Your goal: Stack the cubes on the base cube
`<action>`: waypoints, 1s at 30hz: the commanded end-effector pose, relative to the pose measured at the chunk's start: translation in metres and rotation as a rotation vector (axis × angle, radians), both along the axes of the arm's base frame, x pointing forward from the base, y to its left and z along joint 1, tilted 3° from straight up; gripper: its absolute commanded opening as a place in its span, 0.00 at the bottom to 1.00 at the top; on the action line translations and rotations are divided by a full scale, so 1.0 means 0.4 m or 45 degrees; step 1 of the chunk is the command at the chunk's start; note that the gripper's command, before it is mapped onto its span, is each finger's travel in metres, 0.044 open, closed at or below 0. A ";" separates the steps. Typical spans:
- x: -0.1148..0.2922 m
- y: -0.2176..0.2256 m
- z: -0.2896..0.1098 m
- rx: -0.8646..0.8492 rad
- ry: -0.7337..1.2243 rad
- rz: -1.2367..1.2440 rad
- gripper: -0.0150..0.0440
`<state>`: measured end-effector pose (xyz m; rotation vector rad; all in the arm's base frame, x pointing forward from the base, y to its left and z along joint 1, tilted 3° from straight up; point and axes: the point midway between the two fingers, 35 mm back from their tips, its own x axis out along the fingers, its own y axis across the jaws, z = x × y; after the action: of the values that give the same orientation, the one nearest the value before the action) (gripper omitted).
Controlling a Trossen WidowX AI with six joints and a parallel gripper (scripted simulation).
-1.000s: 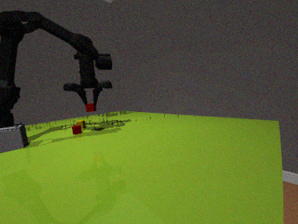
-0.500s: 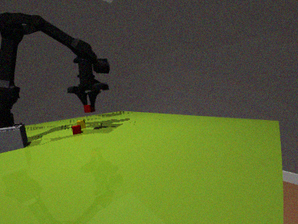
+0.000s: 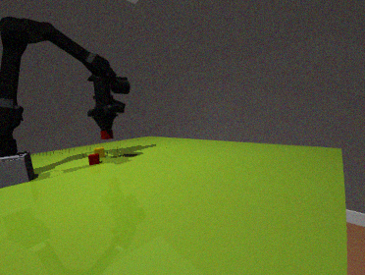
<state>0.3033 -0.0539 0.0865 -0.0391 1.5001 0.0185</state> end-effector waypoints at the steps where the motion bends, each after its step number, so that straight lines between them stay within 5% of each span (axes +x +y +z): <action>1: 0.002 0.019 0.001 0.001 -0.010 -0.112 0.43; 30: -0.009 0.200 -0.028 0.081 -0.023 -1.084 0.43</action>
<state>0.3004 0.0211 0.0744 0.5997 1.4193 -0.5701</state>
